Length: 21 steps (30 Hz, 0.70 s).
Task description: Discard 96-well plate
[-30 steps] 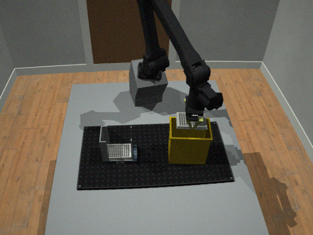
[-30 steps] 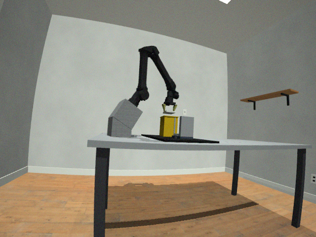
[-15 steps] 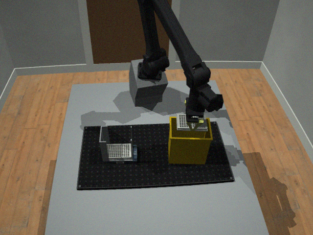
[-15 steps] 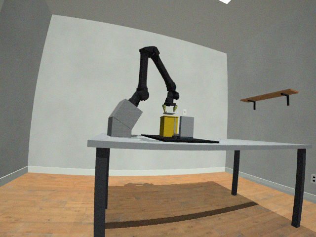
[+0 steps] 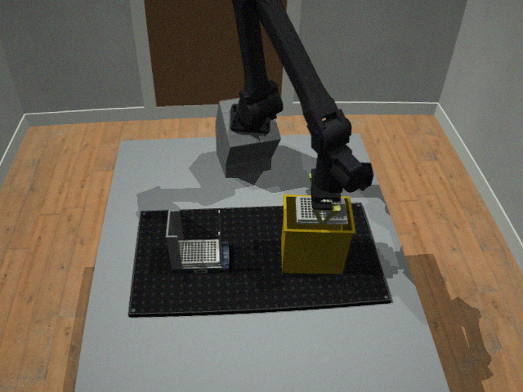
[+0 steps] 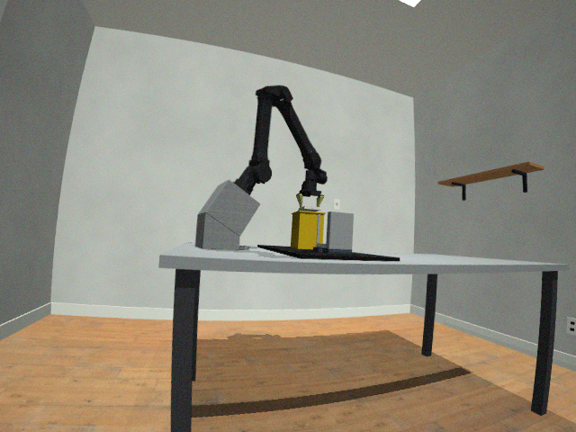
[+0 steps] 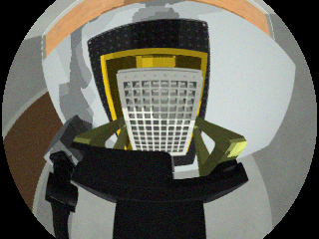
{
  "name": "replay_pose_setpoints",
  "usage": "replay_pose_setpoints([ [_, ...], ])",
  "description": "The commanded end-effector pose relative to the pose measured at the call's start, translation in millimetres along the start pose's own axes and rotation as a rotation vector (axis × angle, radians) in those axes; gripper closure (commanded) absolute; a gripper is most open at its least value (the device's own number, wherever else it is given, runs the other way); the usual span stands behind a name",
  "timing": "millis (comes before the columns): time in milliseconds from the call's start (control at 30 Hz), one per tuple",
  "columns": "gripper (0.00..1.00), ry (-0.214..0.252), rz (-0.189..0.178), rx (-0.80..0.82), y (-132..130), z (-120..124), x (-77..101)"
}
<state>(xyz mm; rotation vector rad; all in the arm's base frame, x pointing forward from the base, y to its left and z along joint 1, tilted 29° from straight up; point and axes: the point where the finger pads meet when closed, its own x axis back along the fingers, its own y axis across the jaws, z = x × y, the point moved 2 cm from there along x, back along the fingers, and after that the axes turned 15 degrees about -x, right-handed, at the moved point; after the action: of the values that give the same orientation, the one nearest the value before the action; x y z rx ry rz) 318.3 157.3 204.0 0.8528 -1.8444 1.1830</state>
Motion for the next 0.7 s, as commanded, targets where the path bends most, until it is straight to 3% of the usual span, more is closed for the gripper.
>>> replay_pose_setpoints([
  [0,1.00,-0.020,0.022,-0.005,-3.6,2.0,4.2],
  [667,1.00,-0.022,0.022,-0.005,0.6,4.5,5.8],
])
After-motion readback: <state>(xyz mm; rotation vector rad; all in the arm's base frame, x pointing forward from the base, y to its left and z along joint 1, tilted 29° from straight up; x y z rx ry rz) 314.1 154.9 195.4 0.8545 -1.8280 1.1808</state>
